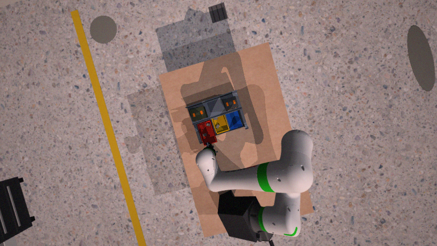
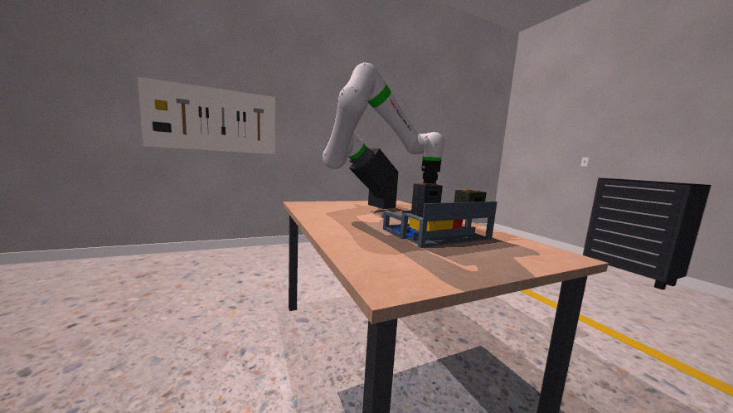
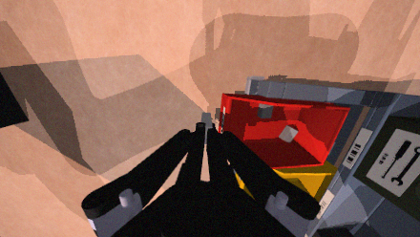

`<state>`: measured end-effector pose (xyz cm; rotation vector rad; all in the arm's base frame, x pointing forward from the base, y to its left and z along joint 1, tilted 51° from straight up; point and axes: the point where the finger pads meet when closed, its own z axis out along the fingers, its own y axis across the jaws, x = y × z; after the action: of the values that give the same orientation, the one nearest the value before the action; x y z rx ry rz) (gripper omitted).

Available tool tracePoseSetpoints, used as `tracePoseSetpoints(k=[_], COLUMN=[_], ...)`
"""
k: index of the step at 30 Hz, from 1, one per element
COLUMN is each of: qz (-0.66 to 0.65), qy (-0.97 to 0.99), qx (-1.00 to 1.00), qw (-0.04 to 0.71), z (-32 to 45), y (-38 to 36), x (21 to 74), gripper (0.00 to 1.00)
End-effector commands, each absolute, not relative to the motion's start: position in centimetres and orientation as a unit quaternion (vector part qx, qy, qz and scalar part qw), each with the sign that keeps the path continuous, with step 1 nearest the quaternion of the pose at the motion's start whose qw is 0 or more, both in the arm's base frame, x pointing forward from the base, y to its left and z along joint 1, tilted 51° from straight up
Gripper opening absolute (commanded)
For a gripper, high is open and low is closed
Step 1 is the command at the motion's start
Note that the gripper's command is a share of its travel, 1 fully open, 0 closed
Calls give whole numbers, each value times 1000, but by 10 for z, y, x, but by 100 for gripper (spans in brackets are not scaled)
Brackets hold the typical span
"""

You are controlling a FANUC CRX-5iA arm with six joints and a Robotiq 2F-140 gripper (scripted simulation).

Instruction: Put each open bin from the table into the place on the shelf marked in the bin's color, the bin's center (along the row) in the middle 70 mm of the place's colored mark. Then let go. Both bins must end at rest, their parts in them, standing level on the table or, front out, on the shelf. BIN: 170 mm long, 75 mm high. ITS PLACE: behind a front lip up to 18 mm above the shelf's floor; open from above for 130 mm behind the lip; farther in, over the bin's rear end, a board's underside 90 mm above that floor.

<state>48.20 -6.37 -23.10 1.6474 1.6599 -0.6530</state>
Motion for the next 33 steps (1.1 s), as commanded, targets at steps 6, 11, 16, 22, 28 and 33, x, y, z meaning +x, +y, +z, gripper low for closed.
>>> tracePoseSetpoints(k=[6,11,16,22,28,33], qz=[-252,-252,-252,-252,-252,-252], qy=[641,641,641,641,641,641], qx=[636,636,636,636,636,636], qw=[349,349,349,349,349,349], z=[-230,-230,-229,-229,-229,-229], y=[-63,-62,-62,-62,-62,-62], x=[491,494,496,496,496,496], gripper=[0,0,0,0,0,0])
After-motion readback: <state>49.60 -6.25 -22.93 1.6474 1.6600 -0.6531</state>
